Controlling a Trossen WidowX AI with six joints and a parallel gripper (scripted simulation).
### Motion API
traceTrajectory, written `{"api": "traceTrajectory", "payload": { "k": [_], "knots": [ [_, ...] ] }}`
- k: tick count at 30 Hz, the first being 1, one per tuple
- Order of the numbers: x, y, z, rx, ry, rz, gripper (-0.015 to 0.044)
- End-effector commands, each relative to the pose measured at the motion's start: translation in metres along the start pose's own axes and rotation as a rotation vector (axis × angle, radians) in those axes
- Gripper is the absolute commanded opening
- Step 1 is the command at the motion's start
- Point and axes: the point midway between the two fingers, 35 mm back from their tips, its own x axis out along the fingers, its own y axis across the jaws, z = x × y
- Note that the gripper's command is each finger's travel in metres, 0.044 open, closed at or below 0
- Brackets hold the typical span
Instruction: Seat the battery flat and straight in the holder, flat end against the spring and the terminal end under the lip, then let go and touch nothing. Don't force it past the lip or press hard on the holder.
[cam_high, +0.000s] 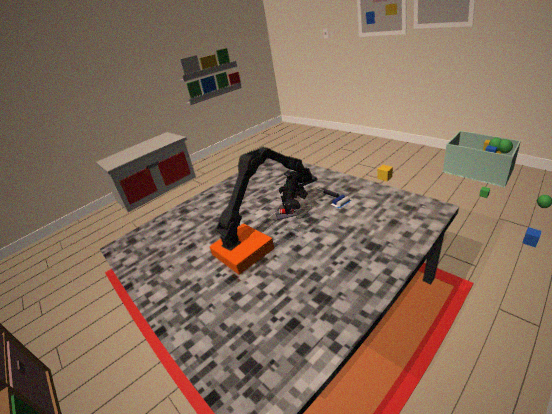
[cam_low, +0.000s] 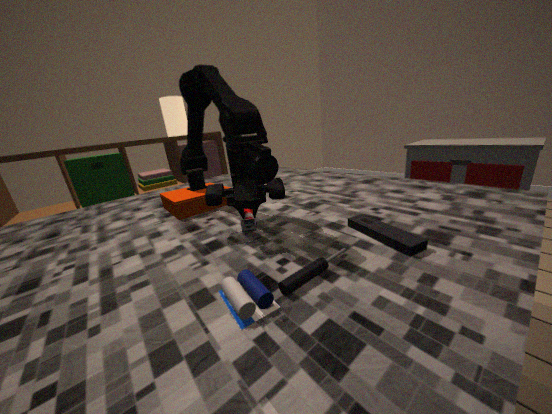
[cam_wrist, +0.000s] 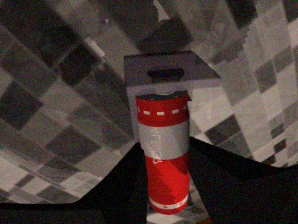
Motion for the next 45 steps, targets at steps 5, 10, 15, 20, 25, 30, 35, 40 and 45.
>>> {"api": "traceTrajectory", "payload": {
  "k": [5, 10, 15, 20, 25, 30, 35, 40, 45],
  "knots": [
    [0.0029, -0.0004, 0.0035, 0.003, -0.056, -0.004, 0.0085],
    [0.0038, -0.0003, 0.0028, 0.004, -0.08, -0.005, 0.0085],
    [0.0046, -0.0003, 0.002, 0.006, -0.104, -0.006, 0.0085],
    [0.0054, -0.0003, 0.0011, 0.007, -0.128, -0.006, 0.0085],
    [0.0061, -0.0003, 0.0003, 0.01, -0.152, -0.006, 0.0085],
    [0.0069, -0.0004, -0.0006, 0.012, -0.175, -0.005, 0.0085],
    [0.0076, -0.0005, -0.0016, 0.015, -0.199, -0.004, 0.0085],
    [0.0082, -0.0008, -0.0025, 0.018, -0.221, -0.001, 0.0085],
    [0.0084, -0.0011, -0.0032, 0.021, -0.244, 0.003, 0.0085]
  ]
}}
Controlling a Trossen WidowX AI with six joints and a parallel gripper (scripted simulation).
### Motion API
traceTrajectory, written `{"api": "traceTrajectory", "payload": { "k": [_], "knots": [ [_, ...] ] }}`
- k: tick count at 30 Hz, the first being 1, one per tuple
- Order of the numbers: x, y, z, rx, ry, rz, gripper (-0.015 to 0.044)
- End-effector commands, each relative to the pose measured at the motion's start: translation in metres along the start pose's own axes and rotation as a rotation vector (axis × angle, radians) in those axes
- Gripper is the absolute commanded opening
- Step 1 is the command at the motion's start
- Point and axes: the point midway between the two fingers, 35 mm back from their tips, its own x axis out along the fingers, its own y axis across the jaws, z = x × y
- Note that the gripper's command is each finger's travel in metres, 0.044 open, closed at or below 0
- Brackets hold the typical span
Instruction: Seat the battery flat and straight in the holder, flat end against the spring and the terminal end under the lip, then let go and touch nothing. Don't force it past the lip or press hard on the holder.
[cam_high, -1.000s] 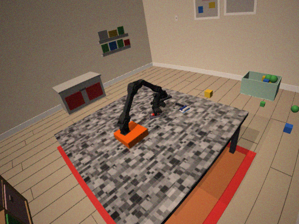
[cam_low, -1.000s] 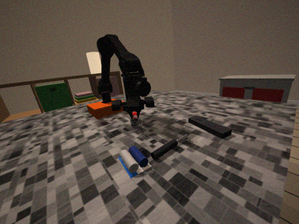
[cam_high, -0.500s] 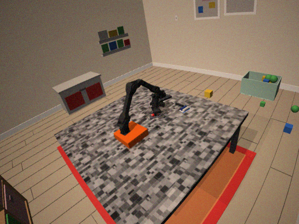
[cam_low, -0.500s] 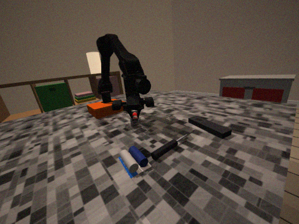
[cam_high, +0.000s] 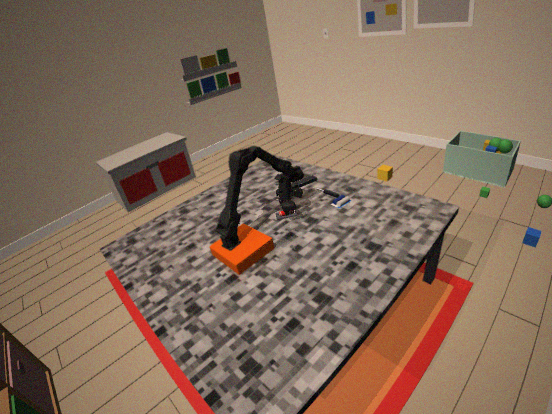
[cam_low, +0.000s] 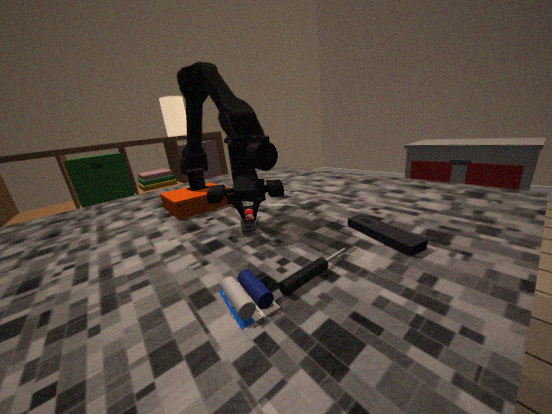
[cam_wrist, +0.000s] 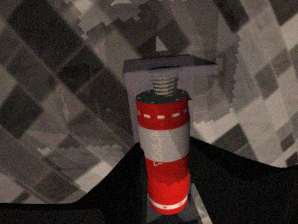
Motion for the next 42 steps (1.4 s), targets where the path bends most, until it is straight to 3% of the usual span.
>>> {"api": "traceTrajectory", "payload": {
  "k": [1, 33, 37, 42],
  "knots": [
    [0.0, -0.002, 0.002, 0.009, -0.031, -0.002, 0.0085],
    [0.002, -0.002, -0.012, 0.009, -0.043, 0.009, 0.0085],
    [0.002, -0.002, -0.012, 0.009, -0.043, 0.009, 0.0187],
    [-0.003, -0.002, -0.012, 0.008, -0.043, 0.01, 0.0187]
  ]
}}
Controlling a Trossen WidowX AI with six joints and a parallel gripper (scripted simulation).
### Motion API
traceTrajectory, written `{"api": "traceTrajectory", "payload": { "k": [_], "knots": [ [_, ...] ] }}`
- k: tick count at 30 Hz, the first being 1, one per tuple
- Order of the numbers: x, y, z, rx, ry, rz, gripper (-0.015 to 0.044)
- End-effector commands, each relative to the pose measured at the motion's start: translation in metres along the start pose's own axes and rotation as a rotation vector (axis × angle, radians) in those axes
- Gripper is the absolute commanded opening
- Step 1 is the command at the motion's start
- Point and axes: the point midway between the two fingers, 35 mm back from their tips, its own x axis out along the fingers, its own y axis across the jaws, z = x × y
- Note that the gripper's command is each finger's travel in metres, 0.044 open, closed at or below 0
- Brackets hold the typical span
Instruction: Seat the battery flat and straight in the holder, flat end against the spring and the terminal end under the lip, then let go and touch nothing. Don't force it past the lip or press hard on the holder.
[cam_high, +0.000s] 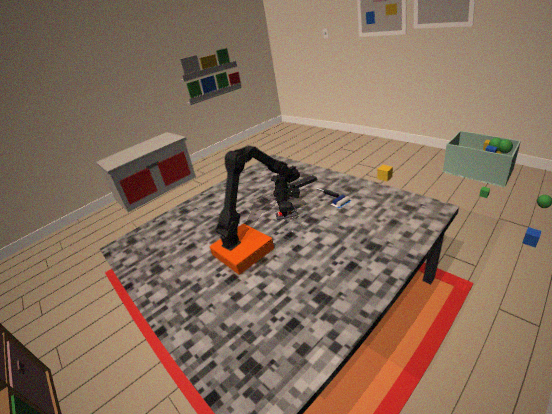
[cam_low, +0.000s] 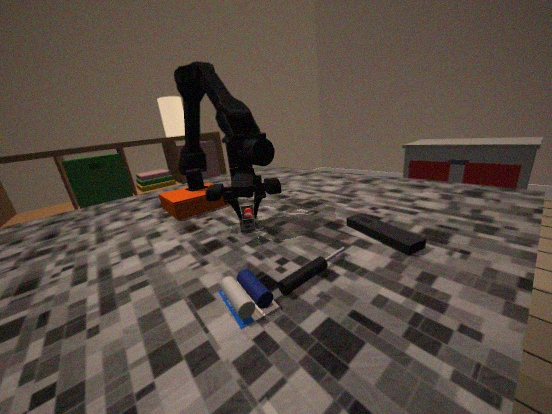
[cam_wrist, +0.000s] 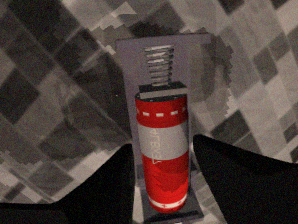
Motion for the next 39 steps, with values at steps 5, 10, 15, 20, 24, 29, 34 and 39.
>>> {"api": "traceTrajectory", "payload": {
  "k": [5, 10, 15, 20, 24, 29, 34, 39],
  "knots": [
    [-0.014, 0.0, -0.001, 0.0, 0.001, 0.0, 0.0187],
    [-0.025, 0.001, 0.0, 0.0, -0.001, 0.001, 0.0266],
    [-0.073, 0.0, -0.002, 0.0, 0.0, 0.001, 0.0397],
    [-0.087, -0.001, -0.004, 0.0, 0.0, 0.0, 0.044],
    [-0.087, -0.001, -0.004, 0.0, 0.0, 0.0, 0.044],
    [-0.087, -0.001, -0.004, 0.0, 0.0, 0.0, 0.044],
    [-0.087, -0.001, -0.004, 0.0, 0.0, 0.0, 0.044],
    [-0.087, -0.001, -0.004, 0.0, 0.0, 0.0, 0.044]
  ]
}}
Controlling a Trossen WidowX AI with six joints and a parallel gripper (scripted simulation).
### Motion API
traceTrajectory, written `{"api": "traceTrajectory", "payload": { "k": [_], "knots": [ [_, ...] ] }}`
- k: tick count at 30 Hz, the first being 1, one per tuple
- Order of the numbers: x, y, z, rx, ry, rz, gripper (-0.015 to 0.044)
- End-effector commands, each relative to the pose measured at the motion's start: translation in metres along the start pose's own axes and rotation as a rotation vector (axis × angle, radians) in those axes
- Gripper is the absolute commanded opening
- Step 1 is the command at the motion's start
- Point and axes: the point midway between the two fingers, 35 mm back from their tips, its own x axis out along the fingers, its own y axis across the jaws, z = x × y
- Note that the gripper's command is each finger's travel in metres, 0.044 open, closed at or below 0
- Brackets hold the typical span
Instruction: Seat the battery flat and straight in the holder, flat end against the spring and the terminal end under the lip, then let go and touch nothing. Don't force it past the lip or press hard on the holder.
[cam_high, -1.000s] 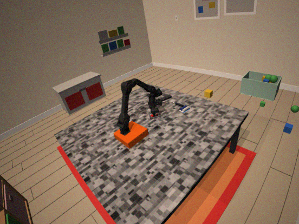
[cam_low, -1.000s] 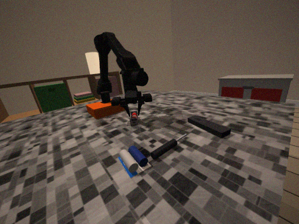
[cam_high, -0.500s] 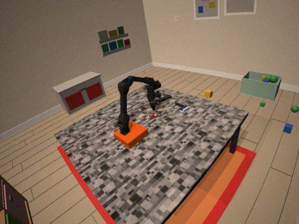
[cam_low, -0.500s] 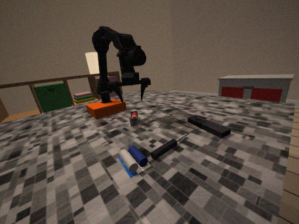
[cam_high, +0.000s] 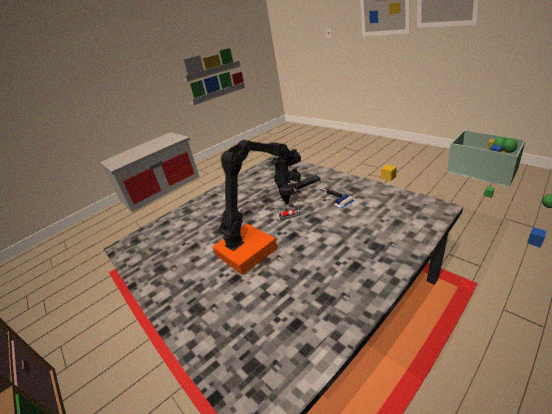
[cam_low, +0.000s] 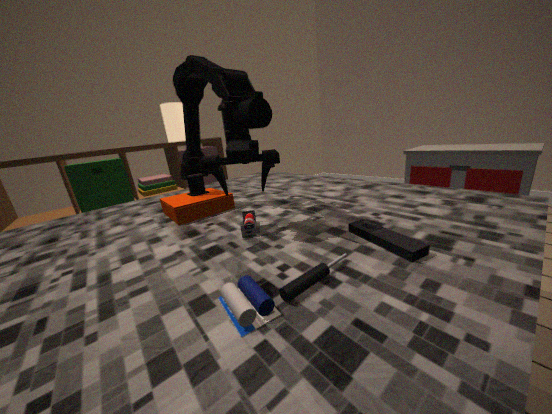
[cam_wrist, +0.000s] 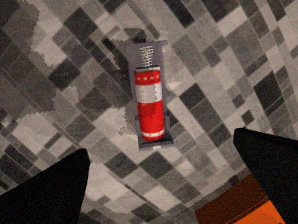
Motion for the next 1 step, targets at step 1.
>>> {"api": "traceTrajectory", "payload": {
  "k": [1],
  "knots": [
    [-0.0002, -0.0003, -0.0004, -0.004, 0.002, -0.001, 0.044]
  ]
}}
